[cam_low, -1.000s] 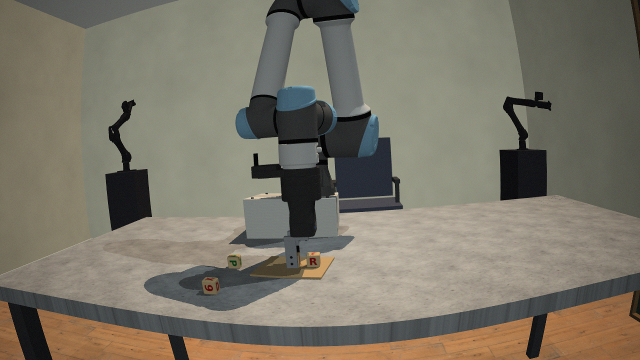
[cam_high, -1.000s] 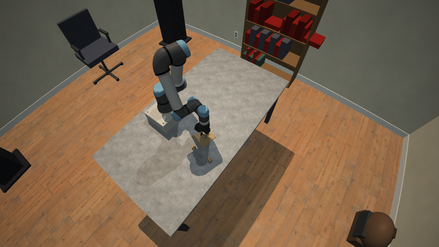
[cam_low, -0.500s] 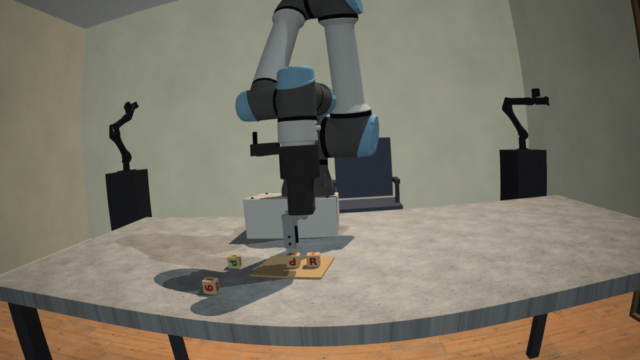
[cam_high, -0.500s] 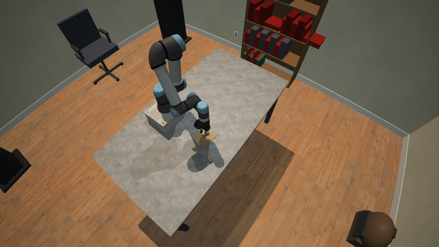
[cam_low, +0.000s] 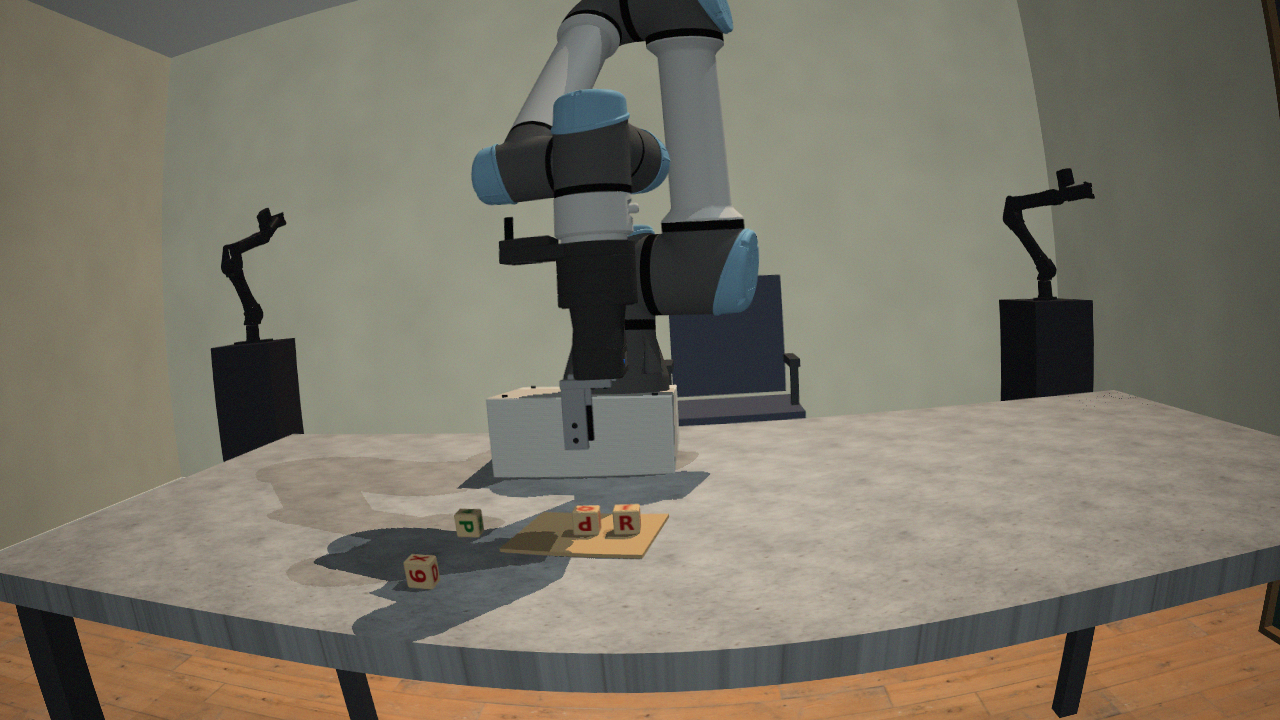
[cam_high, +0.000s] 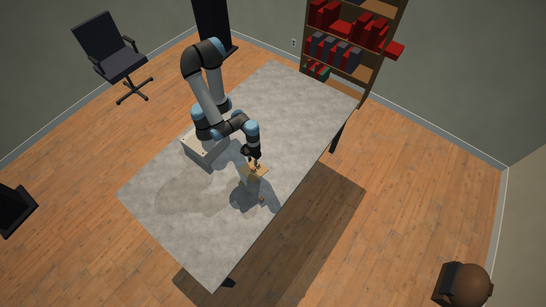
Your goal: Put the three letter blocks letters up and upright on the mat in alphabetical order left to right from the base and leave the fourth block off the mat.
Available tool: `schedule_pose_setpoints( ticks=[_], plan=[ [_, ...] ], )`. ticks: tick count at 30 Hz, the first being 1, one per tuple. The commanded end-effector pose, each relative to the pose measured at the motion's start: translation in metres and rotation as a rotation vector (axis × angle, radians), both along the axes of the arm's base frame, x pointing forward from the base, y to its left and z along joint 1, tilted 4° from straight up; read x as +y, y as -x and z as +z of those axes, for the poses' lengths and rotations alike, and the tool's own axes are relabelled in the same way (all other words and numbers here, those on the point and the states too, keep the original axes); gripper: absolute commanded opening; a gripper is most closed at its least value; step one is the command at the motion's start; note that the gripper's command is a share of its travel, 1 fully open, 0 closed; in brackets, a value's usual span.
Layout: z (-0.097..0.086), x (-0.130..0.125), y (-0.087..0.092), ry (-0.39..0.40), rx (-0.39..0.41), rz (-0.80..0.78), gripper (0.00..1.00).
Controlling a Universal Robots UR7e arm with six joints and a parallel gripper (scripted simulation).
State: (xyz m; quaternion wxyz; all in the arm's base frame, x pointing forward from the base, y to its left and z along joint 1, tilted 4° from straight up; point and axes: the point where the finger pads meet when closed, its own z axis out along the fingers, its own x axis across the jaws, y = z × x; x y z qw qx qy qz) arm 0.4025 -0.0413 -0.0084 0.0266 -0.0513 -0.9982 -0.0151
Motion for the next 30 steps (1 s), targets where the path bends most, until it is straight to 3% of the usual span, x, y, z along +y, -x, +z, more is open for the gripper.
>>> schedule_pose_setpoints(
  ticks=[1,30],
  plan=[
    [0.0024,-0.0008,0.0011,-0.002,0.005,-0.002,1.00],
    [0.0012,-0.0035,-0.0018,-0.004,0.007,0.021,1.00]
  ],
)
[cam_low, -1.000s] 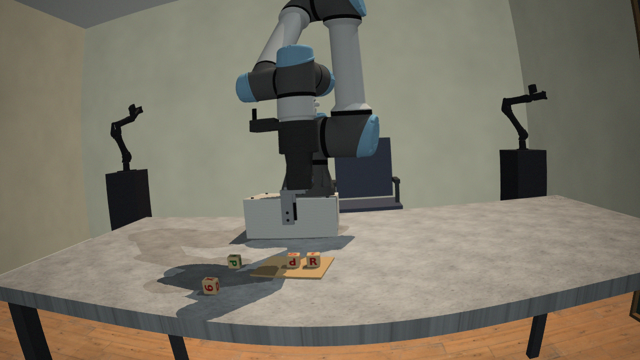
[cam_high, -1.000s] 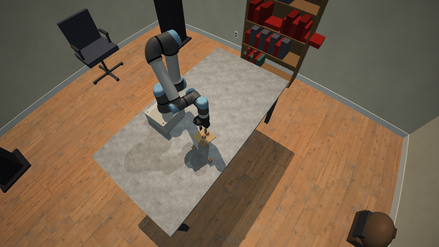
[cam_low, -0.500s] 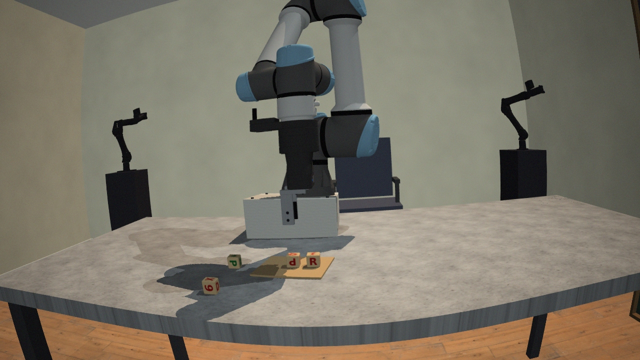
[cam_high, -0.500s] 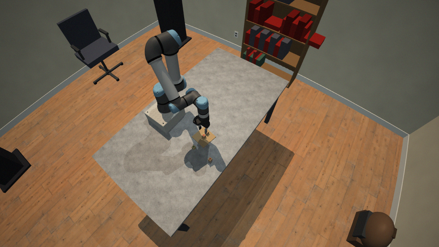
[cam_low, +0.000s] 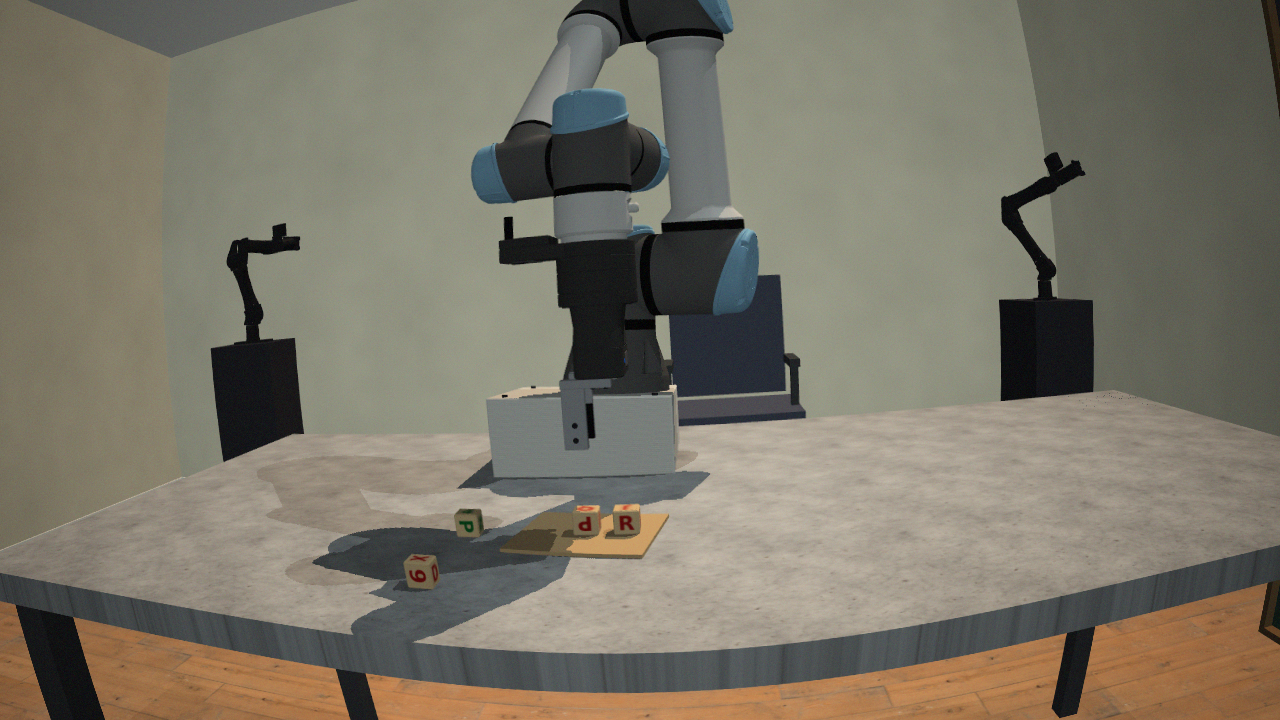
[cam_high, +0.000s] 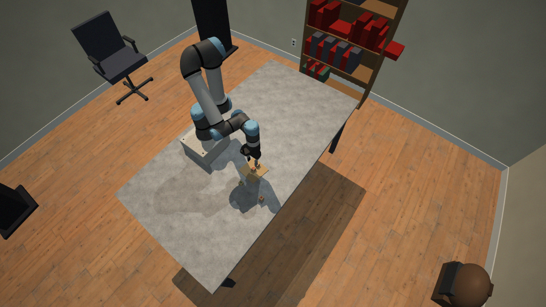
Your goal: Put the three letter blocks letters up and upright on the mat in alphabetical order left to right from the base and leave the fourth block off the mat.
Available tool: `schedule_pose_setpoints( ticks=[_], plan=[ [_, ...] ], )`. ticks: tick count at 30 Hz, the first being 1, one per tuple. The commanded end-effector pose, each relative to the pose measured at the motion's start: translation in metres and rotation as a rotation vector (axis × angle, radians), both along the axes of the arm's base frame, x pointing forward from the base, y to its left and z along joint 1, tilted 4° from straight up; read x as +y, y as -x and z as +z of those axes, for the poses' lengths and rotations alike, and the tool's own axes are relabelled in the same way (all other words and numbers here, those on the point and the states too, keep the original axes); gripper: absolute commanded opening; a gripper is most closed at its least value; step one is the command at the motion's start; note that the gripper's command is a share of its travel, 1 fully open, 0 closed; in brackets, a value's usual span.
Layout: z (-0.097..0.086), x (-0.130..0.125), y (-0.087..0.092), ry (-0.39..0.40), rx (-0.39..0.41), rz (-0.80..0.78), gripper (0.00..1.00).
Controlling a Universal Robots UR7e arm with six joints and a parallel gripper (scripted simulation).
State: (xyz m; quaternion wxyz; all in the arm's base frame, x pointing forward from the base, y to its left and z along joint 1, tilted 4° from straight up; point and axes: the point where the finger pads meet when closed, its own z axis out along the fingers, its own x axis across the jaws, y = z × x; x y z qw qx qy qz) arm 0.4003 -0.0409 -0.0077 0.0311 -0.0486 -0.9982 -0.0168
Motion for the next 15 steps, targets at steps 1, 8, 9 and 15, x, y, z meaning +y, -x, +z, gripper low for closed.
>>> schedule_pose_setpoints(
  ticks=[1,8,9,15],
  plan=[
    [0.000,-0.005,-0.005,0.000,-0.002,0.024,1.00],
    [0.000,-0.011,-0.012,-0.004,-0.004,0.087,1.00],
    [0.000,-0.012,-0.014,-0.005,-0.005,0.104,1.00],
    [-0.001,-0.025,-0.030,-0.013,-0.010,0.243,1.00]
  ],
)
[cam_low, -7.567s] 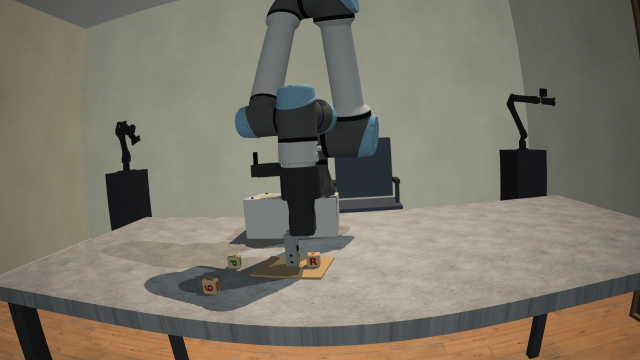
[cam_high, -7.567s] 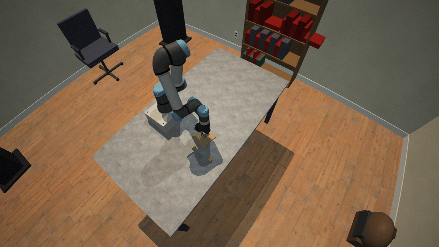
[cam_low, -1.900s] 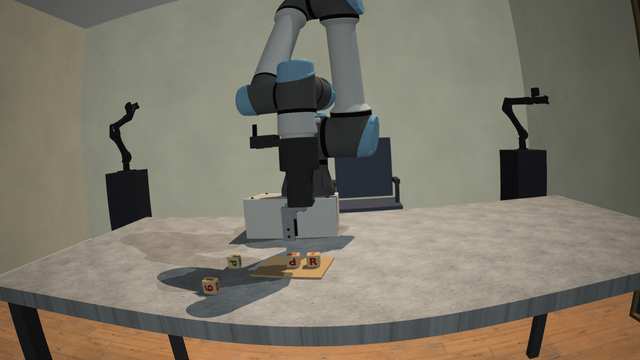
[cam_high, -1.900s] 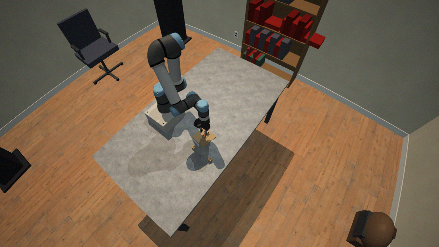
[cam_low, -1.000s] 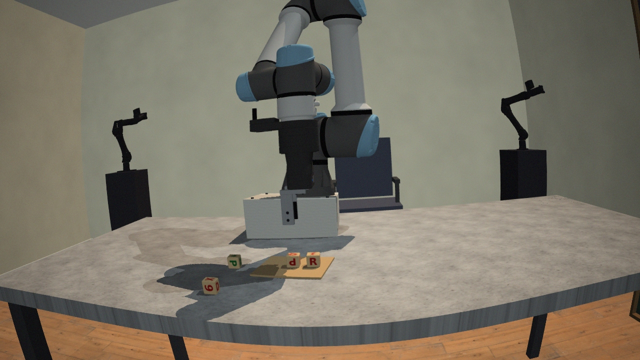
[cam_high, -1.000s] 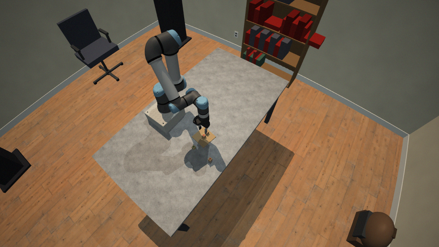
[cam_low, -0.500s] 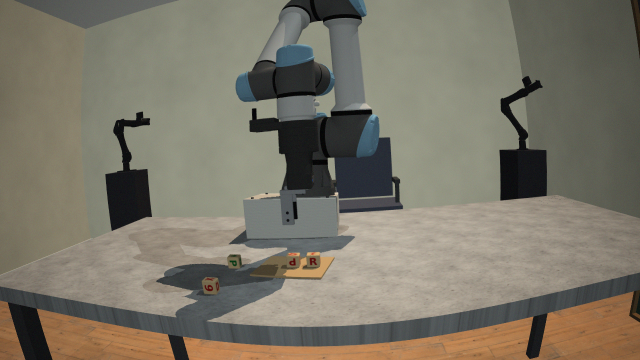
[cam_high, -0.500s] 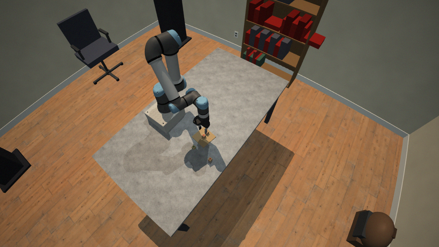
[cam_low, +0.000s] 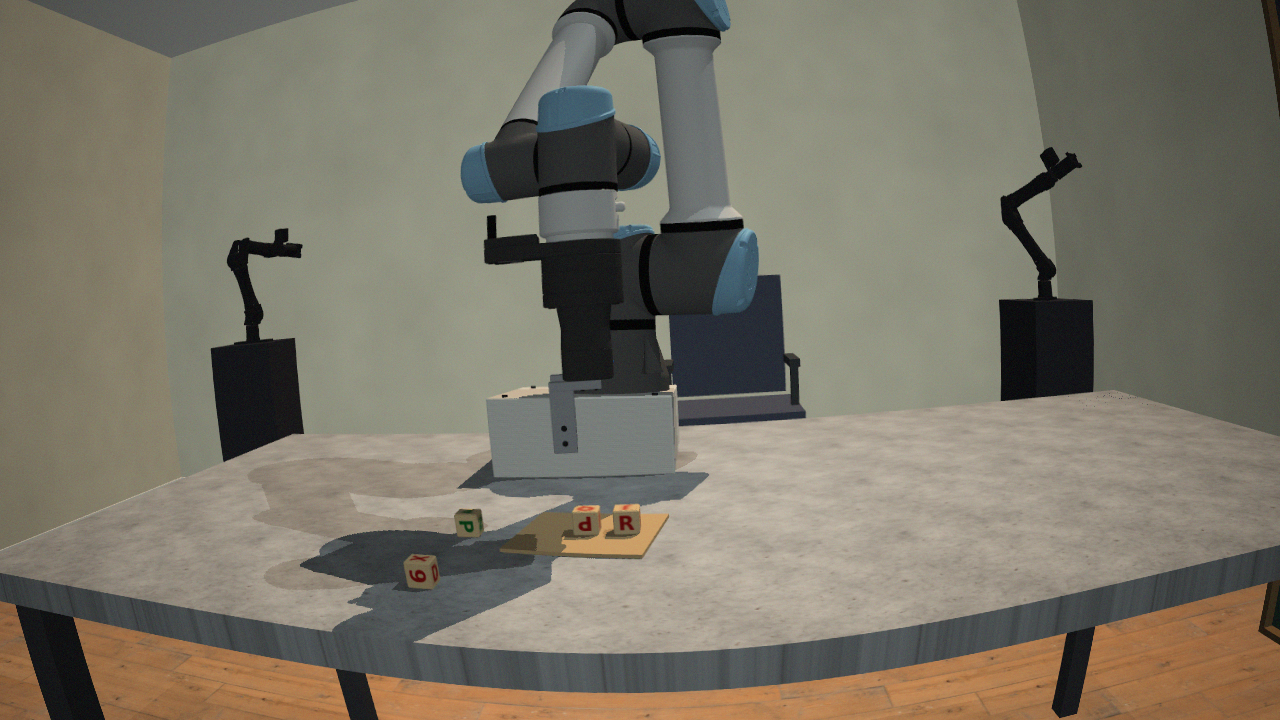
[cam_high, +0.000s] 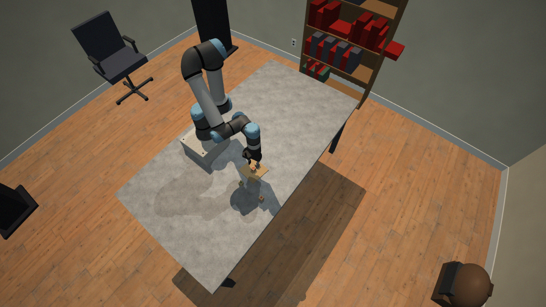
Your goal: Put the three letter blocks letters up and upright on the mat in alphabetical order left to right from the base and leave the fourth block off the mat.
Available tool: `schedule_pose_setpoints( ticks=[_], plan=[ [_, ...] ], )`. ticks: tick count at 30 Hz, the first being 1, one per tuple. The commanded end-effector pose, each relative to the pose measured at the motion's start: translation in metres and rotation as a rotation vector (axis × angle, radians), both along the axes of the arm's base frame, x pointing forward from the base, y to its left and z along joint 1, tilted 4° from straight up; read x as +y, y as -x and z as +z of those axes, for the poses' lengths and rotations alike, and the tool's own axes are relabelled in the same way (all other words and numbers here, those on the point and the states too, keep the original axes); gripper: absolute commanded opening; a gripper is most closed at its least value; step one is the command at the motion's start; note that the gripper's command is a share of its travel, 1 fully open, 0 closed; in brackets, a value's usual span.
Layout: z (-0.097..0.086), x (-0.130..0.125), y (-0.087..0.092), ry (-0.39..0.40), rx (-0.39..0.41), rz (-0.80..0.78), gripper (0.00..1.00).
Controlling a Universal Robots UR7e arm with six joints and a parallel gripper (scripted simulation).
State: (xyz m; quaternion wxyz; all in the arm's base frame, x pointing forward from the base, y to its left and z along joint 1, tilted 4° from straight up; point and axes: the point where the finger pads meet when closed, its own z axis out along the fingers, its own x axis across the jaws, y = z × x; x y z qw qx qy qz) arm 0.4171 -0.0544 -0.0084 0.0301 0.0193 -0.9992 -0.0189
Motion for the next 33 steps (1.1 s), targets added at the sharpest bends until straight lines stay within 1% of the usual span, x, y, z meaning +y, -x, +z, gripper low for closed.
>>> schedule_pose_setpoints(
  ticks=[1,8,10,13,25,27,29,33],
  plan=[
    [0.000,-0.014,-0.017,-0.007,-0.007,0.136,1.00],
    [-0.002,-0.029,-0.034,-0.016,-0.012,0.290,1.00],
    [-0.002,-0.029,-0.034,-0.016,-0.012,0.290,1.00],
    [-0.003,-0.038,-0.045,-0.022,-0.016,0.390,1.00],
    [-0.006,-0.062,-0.072,-0.038,-0.025,0.655,1.00],
    [-0.006,-0.062,-0.072,-0.038,-0.025,0.655,1.00],
    [-0.008,-0.069,-0.079,-0.043,-0.028,0.734,1.00],
    [-0.009,-0.077,-0.087,-0.048,-0.031,0.819,1.00]
  ],
)
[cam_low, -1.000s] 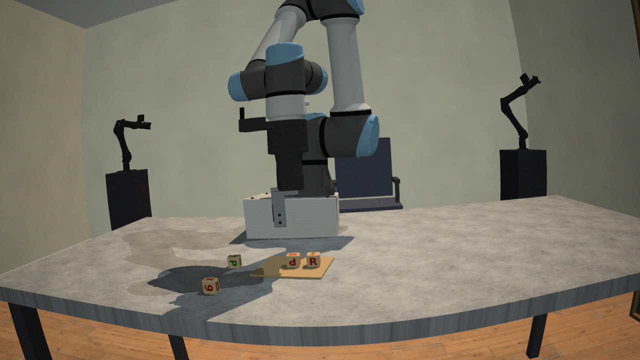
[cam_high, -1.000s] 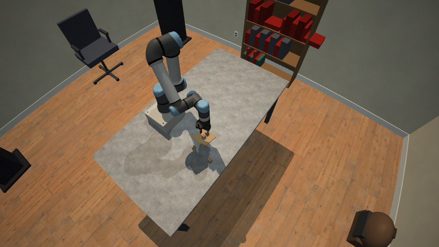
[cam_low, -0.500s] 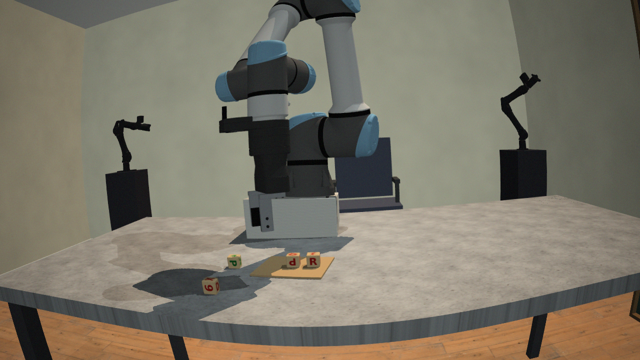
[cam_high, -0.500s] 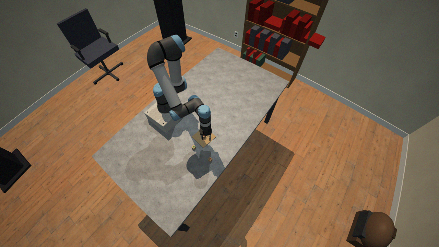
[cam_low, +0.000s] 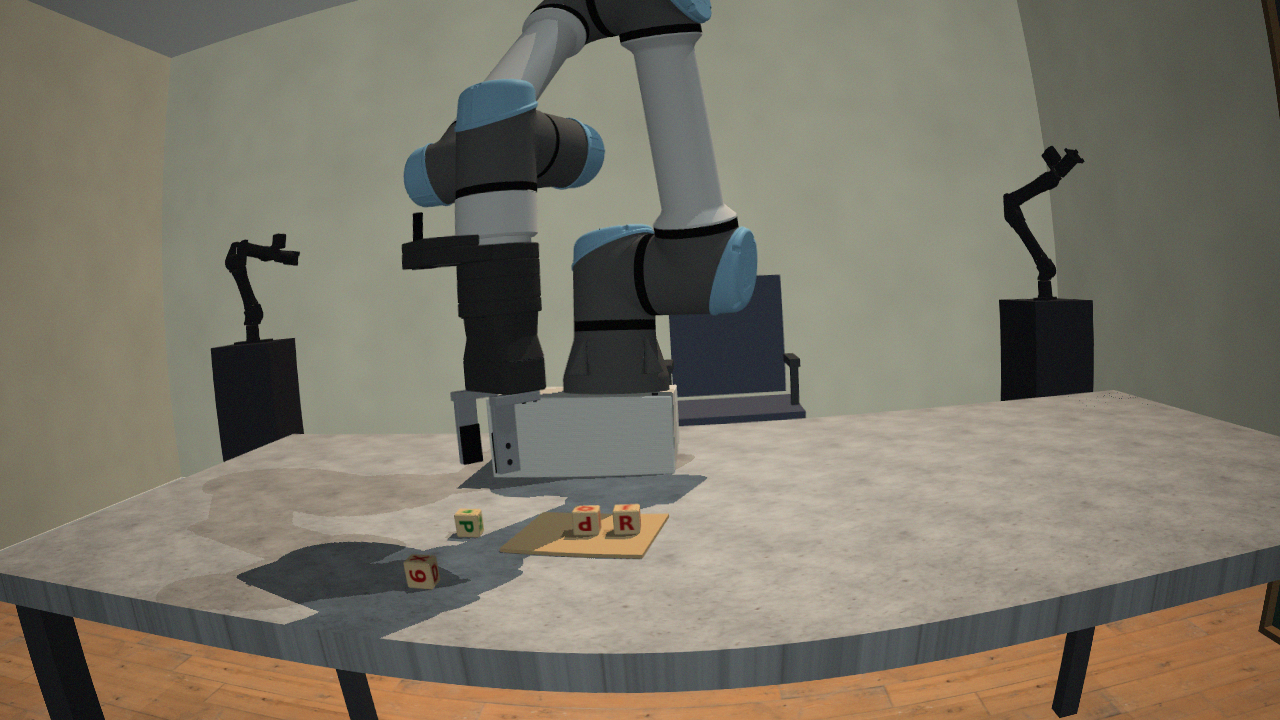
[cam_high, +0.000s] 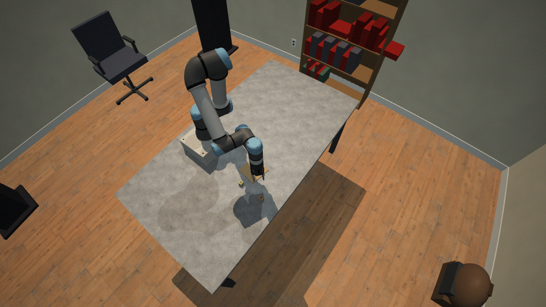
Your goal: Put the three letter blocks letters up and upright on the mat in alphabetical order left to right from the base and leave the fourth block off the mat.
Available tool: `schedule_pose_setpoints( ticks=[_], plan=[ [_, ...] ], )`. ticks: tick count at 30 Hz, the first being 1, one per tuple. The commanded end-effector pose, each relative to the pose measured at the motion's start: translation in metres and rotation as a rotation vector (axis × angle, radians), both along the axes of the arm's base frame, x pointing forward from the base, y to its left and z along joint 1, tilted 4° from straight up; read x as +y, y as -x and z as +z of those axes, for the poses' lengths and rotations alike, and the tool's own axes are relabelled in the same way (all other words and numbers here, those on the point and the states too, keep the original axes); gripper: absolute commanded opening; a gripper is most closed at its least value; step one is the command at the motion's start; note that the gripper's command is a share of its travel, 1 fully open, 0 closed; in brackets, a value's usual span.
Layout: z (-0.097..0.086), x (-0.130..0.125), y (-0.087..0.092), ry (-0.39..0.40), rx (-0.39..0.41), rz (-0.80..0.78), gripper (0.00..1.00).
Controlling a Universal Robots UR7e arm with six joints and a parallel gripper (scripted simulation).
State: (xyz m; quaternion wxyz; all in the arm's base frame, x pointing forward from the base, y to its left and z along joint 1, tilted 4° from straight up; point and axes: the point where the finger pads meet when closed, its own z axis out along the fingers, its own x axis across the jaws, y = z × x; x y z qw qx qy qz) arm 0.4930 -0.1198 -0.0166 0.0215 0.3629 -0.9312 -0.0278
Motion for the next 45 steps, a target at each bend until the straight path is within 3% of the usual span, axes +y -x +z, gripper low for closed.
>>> schedule_pose_setpoints(
  ticks=[1,26,45],
  plan=[
    [-0.002,-0.014,-0.013,-0.007,-0.006,0.139,1.00],
    [-0.014,-0.061,-0.052,-0.038,-0.025,0.657,1.00],
    [-0.015,-0.066,-0.056,-0.042,-0.027,0.726,1.00]
  ],
)
